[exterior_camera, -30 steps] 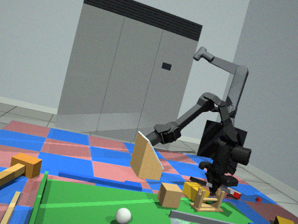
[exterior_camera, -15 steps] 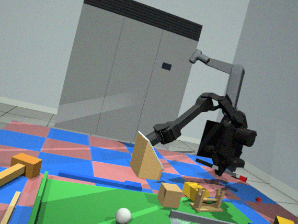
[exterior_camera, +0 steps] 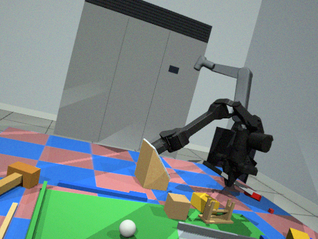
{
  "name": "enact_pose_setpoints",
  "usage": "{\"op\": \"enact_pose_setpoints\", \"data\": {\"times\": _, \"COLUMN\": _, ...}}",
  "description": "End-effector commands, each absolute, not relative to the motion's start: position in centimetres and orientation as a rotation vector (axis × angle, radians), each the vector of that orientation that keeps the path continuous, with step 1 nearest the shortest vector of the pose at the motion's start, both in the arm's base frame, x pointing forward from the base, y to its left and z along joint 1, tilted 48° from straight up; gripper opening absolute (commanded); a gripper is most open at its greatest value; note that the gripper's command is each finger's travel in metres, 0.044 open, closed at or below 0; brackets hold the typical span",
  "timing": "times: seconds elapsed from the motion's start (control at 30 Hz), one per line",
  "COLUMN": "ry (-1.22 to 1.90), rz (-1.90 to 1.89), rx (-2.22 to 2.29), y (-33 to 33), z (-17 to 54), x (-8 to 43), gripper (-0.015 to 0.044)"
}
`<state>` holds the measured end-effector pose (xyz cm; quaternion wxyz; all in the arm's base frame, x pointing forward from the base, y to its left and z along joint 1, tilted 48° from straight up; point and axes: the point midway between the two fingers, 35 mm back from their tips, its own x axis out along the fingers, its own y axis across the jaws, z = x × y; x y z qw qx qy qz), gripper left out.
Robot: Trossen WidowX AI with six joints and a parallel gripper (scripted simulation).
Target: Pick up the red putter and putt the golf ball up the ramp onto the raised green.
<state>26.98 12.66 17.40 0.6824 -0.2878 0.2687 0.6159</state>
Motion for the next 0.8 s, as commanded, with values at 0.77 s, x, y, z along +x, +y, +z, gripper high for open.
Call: {"op": "enact_pose_setpoints", "data": {"times": 0.77, "ry": 1.003, "rz": 1.009, "rx": -0.732, "y": 3.4, "z": 9.5, "x": 37.0, "gripper": 0.0}}
